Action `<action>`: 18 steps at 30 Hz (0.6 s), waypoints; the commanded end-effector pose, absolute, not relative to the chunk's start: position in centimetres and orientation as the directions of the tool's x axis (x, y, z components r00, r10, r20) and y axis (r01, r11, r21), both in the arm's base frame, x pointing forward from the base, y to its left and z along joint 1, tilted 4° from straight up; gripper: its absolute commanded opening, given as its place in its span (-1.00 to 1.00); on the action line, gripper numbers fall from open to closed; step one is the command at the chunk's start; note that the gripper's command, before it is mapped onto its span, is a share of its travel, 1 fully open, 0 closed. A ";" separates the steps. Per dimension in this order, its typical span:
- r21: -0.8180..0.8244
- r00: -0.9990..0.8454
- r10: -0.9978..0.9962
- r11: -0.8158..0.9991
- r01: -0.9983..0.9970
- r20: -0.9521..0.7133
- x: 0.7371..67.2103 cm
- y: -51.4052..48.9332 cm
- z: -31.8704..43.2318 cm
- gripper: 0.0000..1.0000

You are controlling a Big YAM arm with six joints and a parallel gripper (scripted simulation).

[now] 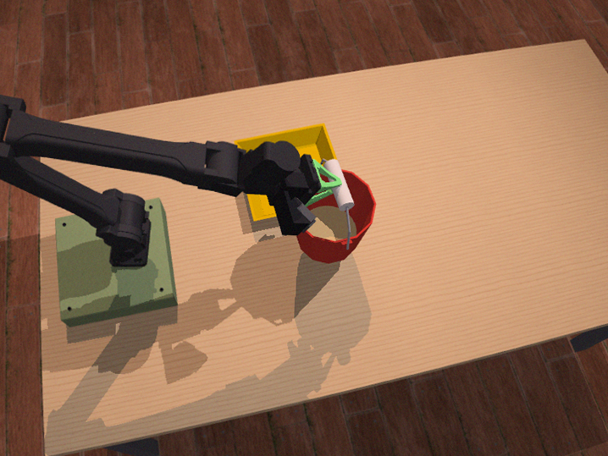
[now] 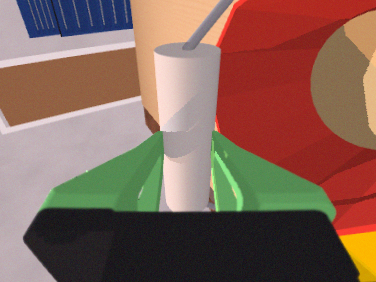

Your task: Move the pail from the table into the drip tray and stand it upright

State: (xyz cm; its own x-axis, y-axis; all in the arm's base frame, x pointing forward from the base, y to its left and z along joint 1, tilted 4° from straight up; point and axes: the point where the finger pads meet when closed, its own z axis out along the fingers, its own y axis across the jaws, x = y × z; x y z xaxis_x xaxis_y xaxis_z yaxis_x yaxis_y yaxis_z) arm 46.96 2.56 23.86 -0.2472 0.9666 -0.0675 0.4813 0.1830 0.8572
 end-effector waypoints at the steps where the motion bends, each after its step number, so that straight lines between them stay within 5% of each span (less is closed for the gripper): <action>1: 0.914 -0.252 0.962 0.192 0.357 -0.104 47.6 3.5 29.8 -0.58; 18: 0.908 -0.310 0.945 0.216 0.358 -0.103 47.0 6.6 29.6 -0.58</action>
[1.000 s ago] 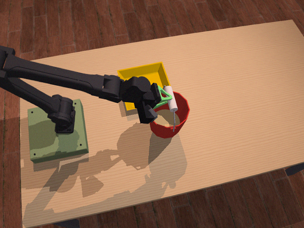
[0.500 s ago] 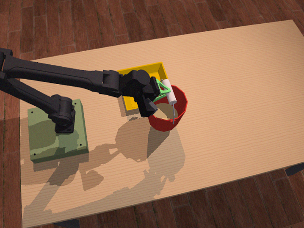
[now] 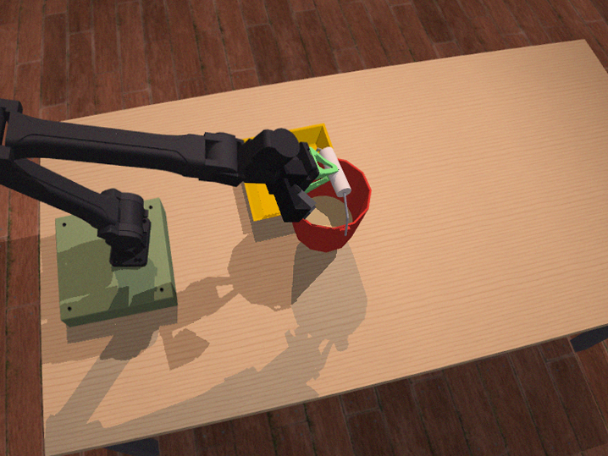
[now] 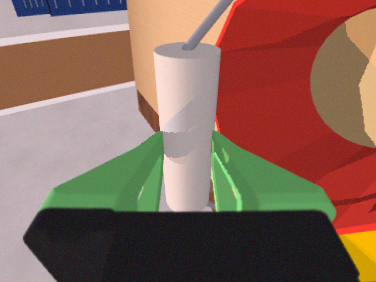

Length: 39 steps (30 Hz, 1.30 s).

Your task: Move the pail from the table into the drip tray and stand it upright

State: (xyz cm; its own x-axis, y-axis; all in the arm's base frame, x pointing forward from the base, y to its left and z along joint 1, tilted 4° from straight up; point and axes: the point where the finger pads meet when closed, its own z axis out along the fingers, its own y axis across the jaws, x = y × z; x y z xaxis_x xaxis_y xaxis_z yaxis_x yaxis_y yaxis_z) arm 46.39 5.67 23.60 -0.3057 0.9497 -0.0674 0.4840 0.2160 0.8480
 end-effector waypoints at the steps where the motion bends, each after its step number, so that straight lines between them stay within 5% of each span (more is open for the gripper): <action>1: 0.908 -0.314 0.944 0.218 0.358 -0.103 46.9 6.7 29.6 -0.58; 39: 0.896 -0.448 0.889 0.275 0.348 -0.099 45.1 13.4 29.0 -0.58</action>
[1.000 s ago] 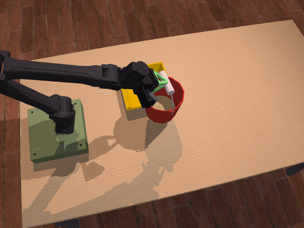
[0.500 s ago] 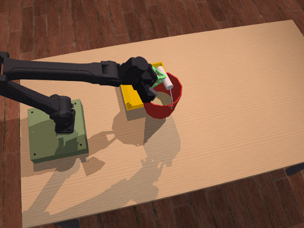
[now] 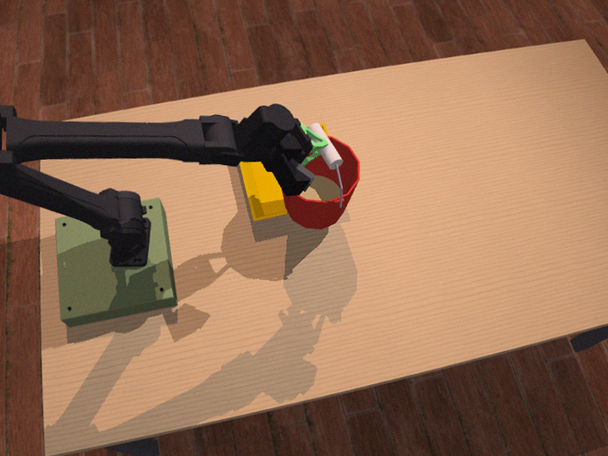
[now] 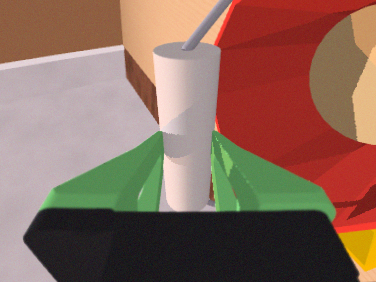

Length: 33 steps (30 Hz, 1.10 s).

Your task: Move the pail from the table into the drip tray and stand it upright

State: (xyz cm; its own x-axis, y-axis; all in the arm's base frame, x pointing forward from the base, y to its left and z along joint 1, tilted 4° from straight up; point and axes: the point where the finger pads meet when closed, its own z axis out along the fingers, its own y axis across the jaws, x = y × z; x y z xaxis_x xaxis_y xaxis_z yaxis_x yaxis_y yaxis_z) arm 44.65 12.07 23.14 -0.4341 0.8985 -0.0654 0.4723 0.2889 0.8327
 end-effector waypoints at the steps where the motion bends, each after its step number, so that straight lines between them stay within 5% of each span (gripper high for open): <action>1: 0.896 -0.452 0.887 0.277 0.347 -0.099 45.0 13.6 29.0 -0.58; 33: 0.887 -0.556 0.826 0.324 0.329 -0.096 42.8 18.7 28.6 -0.58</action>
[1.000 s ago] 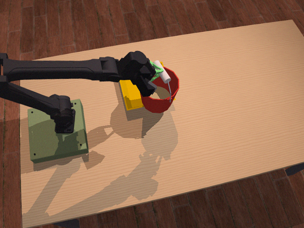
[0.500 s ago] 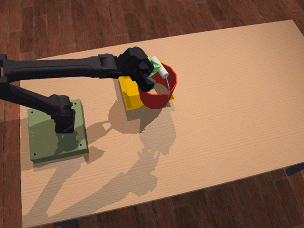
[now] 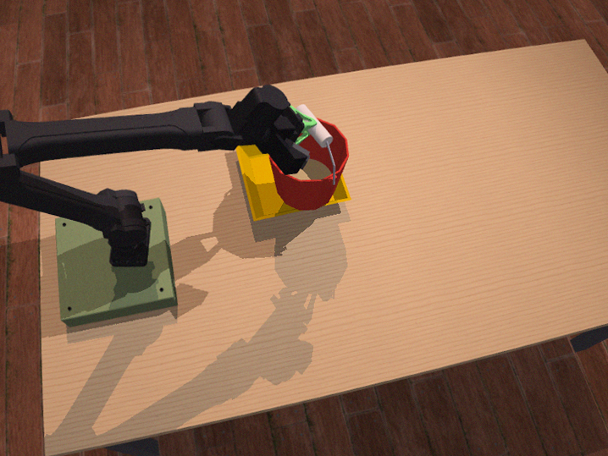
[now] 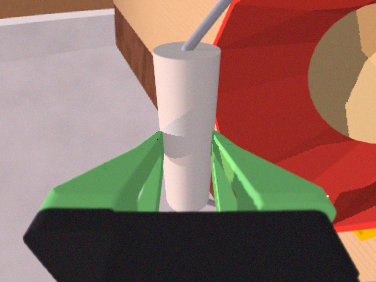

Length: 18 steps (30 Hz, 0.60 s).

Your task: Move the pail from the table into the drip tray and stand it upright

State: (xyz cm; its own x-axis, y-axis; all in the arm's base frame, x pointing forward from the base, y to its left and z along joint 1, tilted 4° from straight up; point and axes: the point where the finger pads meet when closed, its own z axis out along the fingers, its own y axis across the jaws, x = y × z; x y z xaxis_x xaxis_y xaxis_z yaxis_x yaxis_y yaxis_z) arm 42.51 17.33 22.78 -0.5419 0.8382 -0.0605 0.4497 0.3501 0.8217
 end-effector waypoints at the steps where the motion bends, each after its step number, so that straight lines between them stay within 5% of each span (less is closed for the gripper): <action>1: 0.887 -0.560 0.823 0.326 0.328 -0.096 42.7 18.9 28.6 -0.58; 18: 0.882 -0.613 0.785 0.351 0.314 -0.094 41.3 21.5 28.4 -0.58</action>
State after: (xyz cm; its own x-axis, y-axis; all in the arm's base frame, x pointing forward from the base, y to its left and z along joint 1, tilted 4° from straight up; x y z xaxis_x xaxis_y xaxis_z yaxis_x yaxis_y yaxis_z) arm 41.10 20.05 22.60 -0.5970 0.8002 -0.0579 0.4334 0.3824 0.8160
